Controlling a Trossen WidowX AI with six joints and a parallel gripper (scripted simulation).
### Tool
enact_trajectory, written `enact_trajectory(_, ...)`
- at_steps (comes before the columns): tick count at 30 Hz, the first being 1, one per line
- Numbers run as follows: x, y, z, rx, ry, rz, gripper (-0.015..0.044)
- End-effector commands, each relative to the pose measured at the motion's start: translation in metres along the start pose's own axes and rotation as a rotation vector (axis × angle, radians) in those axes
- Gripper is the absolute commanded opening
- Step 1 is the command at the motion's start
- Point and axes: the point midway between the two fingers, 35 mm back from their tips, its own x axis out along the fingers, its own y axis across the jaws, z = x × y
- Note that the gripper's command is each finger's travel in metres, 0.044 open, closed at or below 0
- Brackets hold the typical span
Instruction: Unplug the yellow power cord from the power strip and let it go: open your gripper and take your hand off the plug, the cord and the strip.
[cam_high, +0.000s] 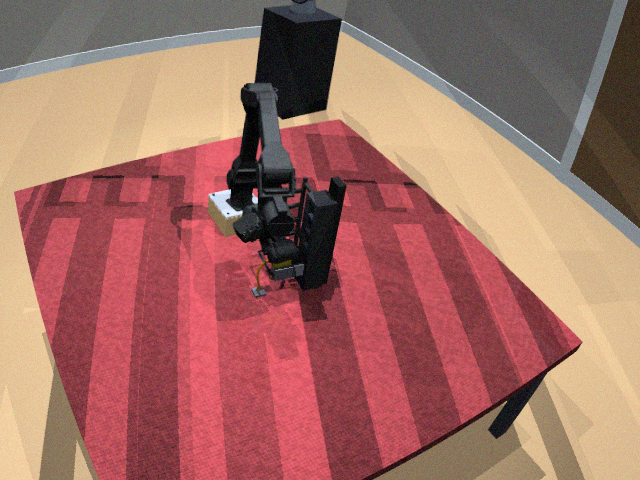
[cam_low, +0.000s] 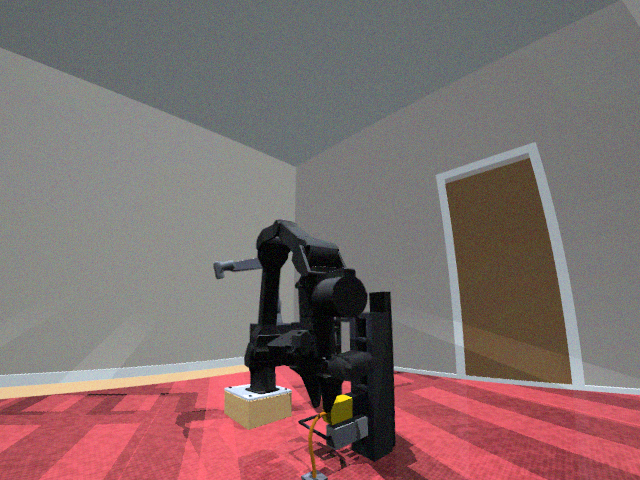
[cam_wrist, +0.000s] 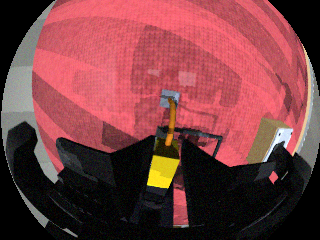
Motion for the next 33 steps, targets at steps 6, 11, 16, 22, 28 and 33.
enact_trajectory(6,-0.001,-0.002,0.012,0.010,-0.048,-0.008,0.0131)
enact_trajectory(11,-0.001,-0.002,0.012,0.010,-0.048,-0.008,0.0160)
enact_trajectory(16,-0.001,-0.002,0.012,0.010,-0.048,-0.008,0.0160)
enact_trajectory(22,-0.011,-0.002,0.012,0.049,-0.068,0.007,0.0160)
enact_trajectory(28,-0.011,-0.002,0.009,0.049,-0.068,0.007,0.0160)
enact_trajectory(33,-0.010,-0.001,0.002,0.049,-0.067,0.007,0.0160)
